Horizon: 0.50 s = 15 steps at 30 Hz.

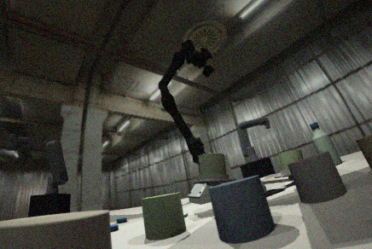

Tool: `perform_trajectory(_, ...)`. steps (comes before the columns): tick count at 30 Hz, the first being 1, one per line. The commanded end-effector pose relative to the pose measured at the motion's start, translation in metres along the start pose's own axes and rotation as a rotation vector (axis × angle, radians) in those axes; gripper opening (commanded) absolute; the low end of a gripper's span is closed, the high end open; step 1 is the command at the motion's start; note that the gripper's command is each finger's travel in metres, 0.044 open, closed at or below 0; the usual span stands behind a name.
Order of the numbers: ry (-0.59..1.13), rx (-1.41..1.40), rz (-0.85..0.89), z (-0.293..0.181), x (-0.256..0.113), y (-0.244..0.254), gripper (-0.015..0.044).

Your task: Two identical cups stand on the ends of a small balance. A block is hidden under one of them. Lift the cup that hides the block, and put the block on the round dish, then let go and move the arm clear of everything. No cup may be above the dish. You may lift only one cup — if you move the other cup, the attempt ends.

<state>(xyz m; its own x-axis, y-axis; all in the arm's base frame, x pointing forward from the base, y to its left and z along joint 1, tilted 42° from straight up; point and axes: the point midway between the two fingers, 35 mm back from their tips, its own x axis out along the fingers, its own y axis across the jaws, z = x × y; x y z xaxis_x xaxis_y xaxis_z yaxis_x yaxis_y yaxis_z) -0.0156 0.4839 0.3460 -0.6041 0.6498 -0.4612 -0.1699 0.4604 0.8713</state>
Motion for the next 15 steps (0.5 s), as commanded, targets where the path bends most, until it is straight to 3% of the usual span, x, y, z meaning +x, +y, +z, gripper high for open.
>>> perform_trajectory(1, -0.004, 0.003, -0.004, 0.001, 0.000, -0.001, 0.0426)
perform_trajectory(15, -0.276, 0.173, -0.329, 0.037, -0.003, -0.108, 0.0440)
